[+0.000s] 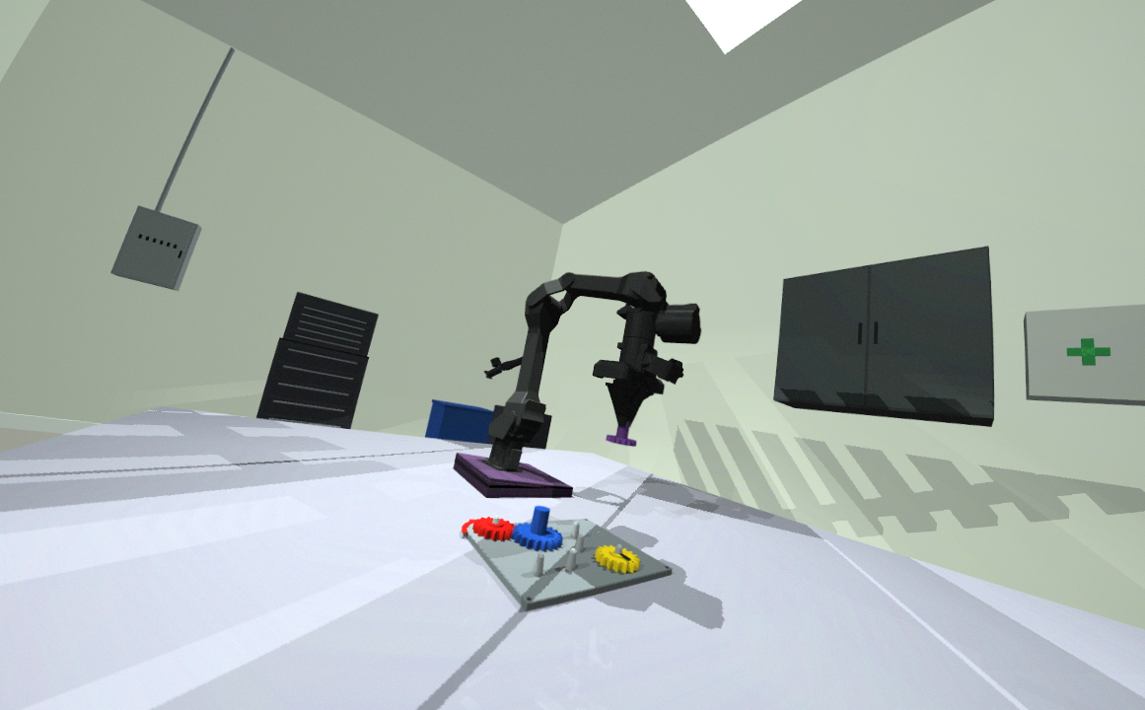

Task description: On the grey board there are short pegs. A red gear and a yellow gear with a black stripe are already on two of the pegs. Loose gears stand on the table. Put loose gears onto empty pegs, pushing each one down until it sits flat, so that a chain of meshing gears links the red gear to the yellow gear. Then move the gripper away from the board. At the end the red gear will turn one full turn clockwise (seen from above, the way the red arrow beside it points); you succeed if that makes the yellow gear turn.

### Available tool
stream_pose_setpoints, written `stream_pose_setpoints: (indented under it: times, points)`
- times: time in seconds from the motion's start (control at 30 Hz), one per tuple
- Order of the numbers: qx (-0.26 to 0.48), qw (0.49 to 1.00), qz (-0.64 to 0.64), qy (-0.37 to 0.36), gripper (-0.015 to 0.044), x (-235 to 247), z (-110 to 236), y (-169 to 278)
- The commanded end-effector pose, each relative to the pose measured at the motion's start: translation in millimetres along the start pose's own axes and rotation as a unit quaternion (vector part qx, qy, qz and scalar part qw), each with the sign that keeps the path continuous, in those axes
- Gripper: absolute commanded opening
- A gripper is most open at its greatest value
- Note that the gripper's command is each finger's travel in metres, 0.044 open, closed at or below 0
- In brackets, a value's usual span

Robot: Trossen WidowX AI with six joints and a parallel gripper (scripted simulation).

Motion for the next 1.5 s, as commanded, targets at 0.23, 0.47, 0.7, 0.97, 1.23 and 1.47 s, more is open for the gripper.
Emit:
stream_pose_setpoints:
  times: [0.23, 0.47, 0.7, 0.97, 1.23, 1.47]
  points:
    - [0.001, 1.000, -0.003, 0.005, 0.0000, -26.8, -11.7, -11.7]
    - [0.001, 1.000, -0.011, 0.007, 0.0000, -43.8, -19.5, -16.6]
    - [0.000, 1.000, -0.015, 0.009, 0.0000, -61.2, -27.8, -20.3]
    - [0.000, 1.000, -0.010, 0.009, 0.0000, -81.5, -36.6, -23.2]
    - [0.000, 1.000, -0.007, 0.009, 0.0000, -102.2, -45.6, -24.1]
    - [-0.001, 1.000, -0.006, 0.008, 0.0000, -119.4, -53.0, -23.2]
Point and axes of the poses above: the point midway between the two fingers, 35 mm back from their tips, its own z axis back along the fingers, its own x axis across the jaws, y = z × x, the point moved 2 cm from there along z, back along the fingers, and after that the axes turned 8 degrees about z, right-handed, at the moved point
